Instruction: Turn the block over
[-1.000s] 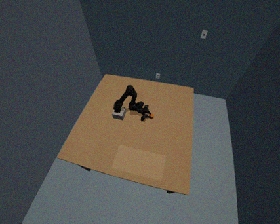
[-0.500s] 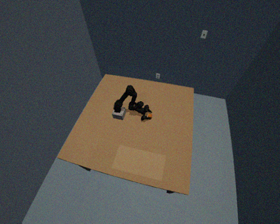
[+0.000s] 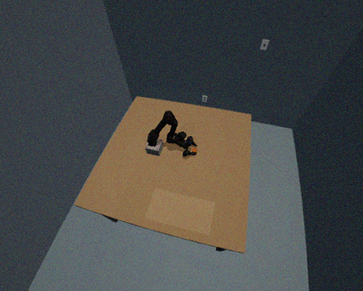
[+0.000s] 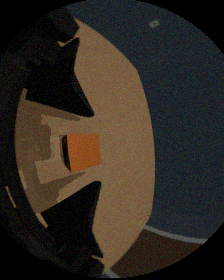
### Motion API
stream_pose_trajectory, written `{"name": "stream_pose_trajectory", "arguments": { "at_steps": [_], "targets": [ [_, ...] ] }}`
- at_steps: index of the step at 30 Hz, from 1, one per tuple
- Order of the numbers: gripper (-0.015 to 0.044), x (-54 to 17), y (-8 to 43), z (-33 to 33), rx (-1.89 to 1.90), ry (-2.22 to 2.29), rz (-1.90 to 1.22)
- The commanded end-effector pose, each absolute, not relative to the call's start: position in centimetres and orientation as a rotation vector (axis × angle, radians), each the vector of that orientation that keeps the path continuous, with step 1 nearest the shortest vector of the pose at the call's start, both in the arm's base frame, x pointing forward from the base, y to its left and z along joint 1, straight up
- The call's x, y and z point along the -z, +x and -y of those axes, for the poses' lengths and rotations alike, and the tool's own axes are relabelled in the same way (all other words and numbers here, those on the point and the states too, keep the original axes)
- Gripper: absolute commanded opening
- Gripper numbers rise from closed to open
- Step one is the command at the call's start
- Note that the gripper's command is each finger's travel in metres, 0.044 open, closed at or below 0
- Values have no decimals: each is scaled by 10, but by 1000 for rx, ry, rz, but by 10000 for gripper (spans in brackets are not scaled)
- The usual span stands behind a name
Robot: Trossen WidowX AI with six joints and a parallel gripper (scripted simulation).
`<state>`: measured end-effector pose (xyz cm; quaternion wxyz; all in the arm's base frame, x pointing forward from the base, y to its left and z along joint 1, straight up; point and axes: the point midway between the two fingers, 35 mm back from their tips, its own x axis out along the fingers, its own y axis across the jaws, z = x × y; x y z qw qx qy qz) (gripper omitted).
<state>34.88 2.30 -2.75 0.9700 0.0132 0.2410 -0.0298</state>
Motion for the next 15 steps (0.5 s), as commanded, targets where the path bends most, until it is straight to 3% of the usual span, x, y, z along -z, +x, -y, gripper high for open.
{"name": "stream_pose_trajectory", "arguments": {
  "at_steps": [1,15],
  "targets": [
    [440,27,349,-23,61,22,-484],
    [440,26,353,-24,57,25,-526]
  ]
}}
